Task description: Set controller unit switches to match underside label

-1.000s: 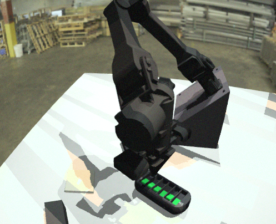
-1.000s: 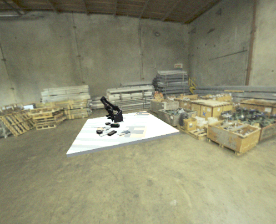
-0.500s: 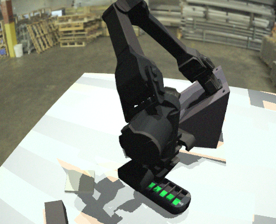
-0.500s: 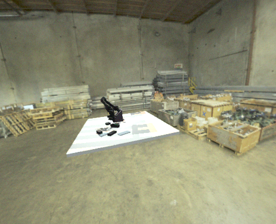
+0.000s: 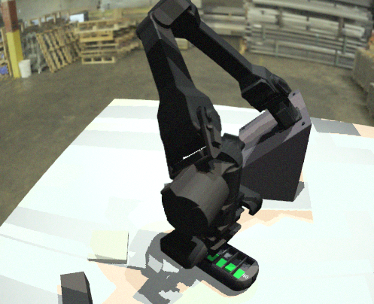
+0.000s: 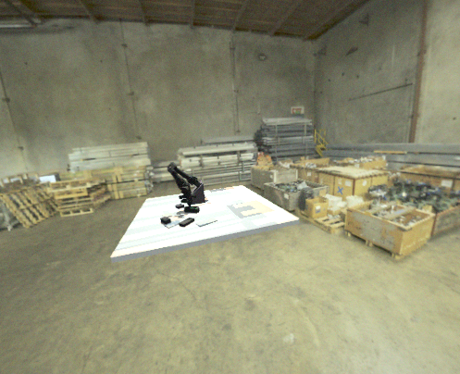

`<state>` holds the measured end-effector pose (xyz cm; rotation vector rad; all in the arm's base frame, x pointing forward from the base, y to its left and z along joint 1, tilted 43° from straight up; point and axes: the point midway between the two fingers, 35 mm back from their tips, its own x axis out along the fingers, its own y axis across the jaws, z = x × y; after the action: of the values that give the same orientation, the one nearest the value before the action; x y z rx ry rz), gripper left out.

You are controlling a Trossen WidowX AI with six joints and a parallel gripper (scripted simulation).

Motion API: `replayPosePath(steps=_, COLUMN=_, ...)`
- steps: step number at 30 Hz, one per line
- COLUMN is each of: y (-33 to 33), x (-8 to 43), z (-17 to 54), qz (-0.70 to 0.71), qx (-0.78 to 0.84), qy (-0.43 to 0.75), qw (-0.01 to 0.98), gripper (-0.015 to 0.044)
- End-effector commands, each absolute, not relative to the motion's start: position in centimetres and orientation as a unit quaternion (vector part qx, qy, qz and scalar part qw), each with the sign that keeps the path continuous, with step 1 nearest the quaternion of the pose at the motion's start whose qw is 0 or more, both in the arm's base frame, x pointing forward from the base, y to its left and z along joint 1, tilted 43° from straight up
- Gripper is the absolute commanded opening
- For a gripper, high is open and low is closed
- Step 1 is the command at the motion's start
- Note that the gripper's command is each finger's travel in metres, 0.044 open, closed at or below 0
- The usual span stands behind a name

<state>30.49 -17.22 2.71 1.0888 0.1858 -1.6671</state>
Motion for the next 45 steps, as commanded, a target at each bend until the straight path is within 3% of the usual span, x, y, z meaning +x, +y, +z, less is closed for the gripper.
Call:
replayPosePath(steps=1, y=-17.5, x=30.3, z=2.2, qz=-0.703, qx=0.456, qy=0.083, qw=0.540, gripper=0.0000)
replayPosePath(steps=20, y=-17.9, x=30.3, z=1.8, qz=-0.703, qx=0.456, qy=0.083, qw=0.540, gripper=0.0000)
replayPosePath(steps=30, y=-14.8, x=30.4, z=5.0, qz=-0.702, qx=0.457, qy=0.083, qw=0.540, gripper=0.0000)
replayPosePath(steps=37, y=-10.4, x=31.9, z=0.9, qz=-0.702, qx=0.458, qy=0.084, qw=0.539, gripper=0.0000)
replayPosePath(steps=45, y=-10.6, x=32.0, z=0.4, qz=-0.702, qx=0.458, qy=0.084, qw=0.539, gripper=0.0000)
